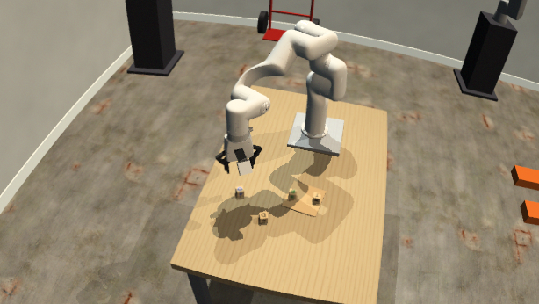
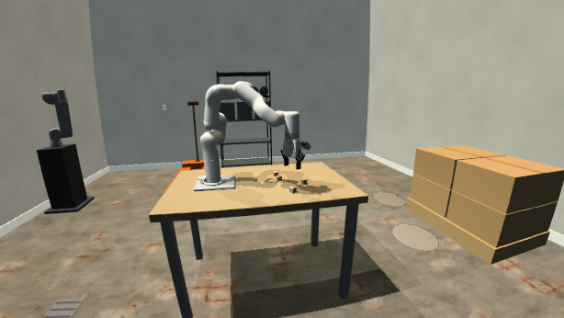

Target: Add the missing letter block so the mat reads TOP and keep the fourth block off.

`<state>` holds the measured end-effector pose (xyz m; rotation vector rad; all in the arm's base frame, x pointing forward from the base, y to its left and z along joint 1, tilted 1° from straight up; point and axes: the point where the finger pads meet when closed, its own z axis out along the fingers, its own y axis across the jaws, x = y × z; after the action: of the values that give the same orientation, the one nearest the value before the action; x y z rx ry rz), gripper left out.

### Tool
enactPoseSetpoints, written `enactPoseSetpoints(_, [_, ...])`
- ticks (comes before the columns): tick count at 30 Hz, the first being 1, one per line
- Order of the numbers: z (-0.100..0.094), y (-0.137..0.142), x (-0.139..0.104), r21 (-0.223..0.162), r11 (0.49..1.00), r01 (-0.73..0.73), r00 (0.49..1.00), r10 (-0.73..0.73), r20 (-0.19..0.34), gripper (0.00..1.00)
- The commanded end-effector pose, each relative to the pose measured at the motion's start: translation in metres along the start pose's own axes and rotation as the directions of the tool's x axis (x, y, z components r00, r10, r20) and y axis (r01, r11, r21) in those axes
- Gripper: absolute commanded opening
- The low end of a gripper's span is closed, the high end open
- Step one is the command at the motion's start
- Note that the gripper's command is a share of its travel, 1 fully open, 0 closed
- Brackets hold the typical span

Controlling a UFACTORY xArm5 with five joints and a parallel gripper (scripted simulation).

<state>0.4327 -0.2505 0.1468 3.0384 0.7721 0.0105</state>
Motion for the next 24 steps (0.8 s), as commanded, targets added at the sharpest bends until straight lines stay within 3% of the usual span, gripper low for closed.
enactPoseSetpoints(1, [-0.002, 0.001, 0.001, -0.003, 1.000, 0.000, 1.000, 0.000, -0.002, 1.00])
enactPoseSetpoints(12, [-0.001, 0.001, 0.001, -0.003, 0.999, 0.037, 0.999, -0.037, -0.002, 1.00])
enactPoseSetpoints(20, [0.008, 0.002, 0.001, -0.003, 0.950, 0.313, 0.950, -0.313, -0.001, 1.00])
enactPoseSetpoints(22, [0.008, 0.002, 0.001, -0.003, 0.950, 0.313, 0.950, -0.313, -0.001, 1.00])
enactPoseSetpoints(24, [0.011, 0.002, 0.001, -0.003, 0.908, 0.420, 0.908, -0.420, 0.000, 1.00])
